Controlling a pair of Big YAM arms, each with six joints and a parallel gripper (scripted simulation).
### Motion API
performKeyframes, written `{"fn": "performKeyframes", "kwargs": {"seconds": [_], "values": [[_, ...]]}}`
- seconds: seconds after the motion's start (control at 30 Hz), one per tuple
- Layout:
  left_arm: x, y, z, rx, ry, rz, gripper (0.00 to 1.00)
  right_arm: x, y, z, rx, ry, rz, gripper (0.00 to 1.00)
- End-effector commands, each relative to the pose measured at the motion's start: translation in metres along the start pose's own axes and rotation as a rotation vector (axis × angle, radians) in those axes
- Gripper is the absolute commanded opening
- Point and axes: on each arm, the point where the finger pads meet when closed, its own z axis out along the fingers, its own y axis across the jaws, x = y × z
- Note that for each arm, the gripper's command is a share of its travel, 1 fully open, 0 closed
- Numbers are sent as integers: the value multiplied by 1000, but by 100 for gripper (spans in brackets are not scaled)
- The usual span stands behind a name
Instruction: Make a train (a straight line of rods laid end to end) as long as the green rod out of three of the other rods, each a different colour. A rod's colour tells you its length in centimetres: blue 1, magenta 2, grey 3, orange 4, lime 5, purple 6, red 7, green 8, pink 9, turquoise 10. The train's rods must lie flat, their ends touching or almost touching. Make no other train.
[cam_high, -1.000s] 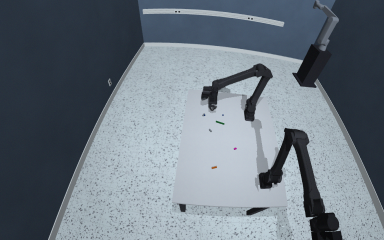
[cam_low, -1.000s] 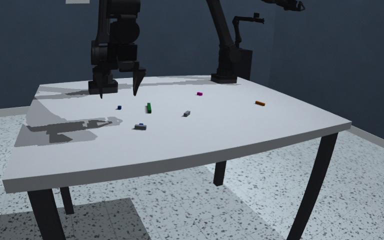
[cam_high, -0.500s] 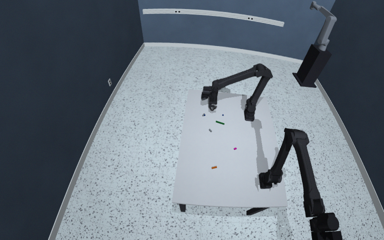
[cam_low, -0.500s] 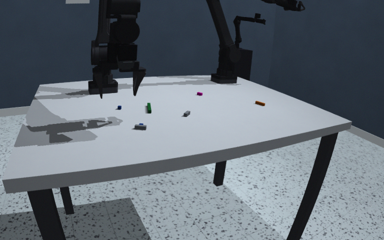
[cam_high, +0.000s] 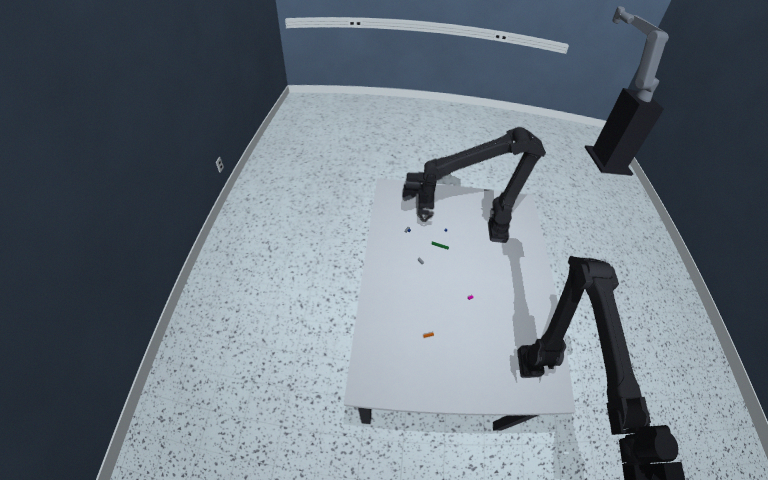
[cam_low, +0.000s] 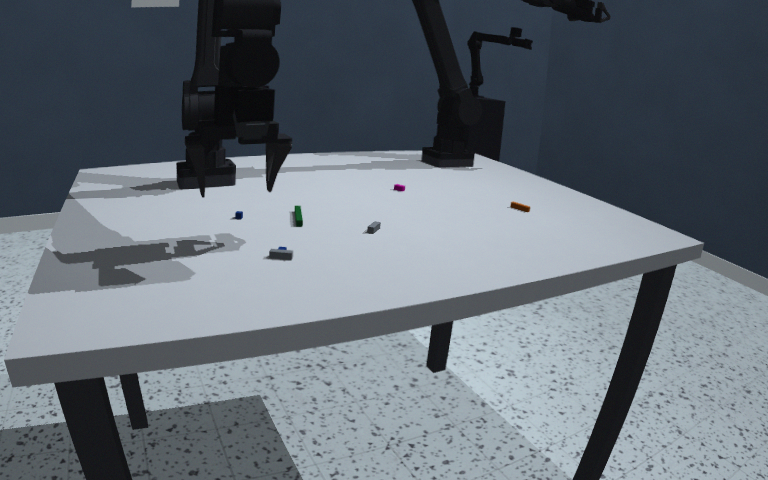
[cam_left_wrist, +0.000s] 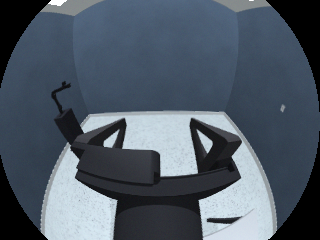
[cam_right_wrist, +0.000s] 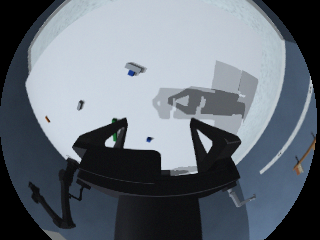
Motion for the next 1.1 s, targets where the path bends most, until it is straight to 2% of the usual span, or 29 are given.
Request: {"fn": "performKeyframes", "kwargs": {"seconds": [0.0,0.73,0.9,0.93,1.0,1.07], "values": [[-14,5,-4,-11,-33,-11,100,-10,0,-7,-3,-31,-6,100],[-14,5,-4,-11,-33,-11,100,-9,1,-7,-2,-30,-17,100],[-14,5,-4,-11,-33,-11,100,-2,6,-7,-2,-30,-75,100],[-14,5,-4,-11,-33,-11,100,-21,7,-22,1,-75,-107,100],[-14,5,-4,-11,-33,-11,100,1,10,-7,0,-31,-200,100],[-14,5,-4,-11,-33,-11,100,2,11,-7,1,-31,-267,100]]}}
